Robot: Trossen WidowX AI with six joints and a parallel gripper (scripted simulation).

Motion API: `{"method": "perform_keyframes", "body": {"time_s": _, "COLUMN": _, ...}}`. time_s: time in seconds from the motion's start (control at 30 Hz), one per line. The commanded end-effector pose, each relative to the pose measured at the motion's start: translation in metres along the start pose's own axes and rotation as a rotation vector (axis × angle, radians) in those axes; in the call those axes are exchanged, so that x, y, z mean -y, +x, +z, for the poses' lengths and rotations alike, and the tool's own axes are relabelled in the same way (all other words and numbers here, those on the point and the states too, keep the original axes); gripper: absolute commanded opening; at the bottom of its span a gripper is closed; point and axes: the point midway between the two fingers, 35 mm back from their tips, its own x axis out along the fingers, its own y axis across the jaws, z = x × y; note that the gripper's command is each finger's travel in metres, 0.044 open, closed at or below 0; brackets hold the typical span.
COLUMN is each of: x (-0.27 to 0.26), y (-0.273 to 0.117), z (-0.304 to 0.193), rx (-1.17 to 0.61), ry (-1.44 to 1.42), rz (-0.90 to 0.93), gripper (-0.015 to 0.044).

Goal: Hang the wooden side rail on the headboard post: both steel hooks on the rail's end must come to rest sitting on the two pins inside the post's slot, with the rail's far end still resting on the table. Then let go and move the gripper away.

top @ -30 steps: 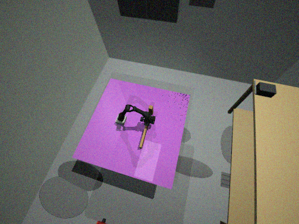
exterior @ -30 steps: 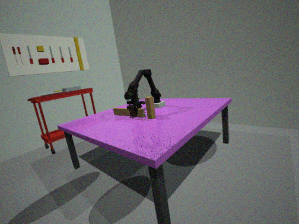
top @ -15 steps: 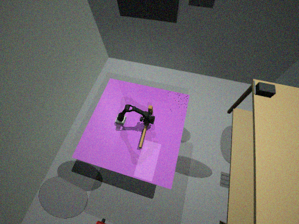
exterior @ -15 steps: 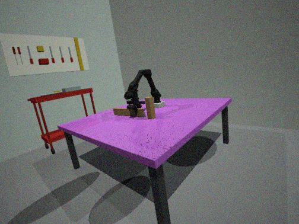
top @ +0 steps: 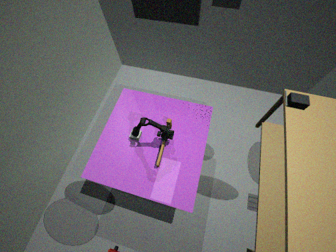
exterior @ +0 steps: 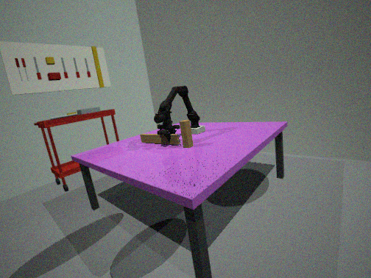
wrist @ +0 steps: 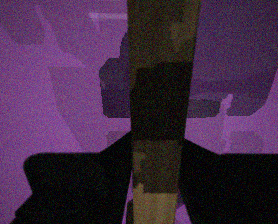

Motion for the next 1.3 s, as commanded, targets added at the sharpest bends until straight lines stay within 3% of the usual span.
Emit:
{"method": "perform_keyframes", "body": {"time_s": 0.0, "x": -0.0026, "y": -0.0048, "z": 0.0002, "rx": 0.003, "ry": -0.006, "rz": 0.012, "gripper": 0.0000}}
{"method": "perform_keyframes", "body": {"time_s": 1.27, "x": -0.0025, "y": -0.0112, "z": 0.0001, "rx": 0.003, "ry": -0.006, "rz": 0.013, "gripper": 0.0000}}
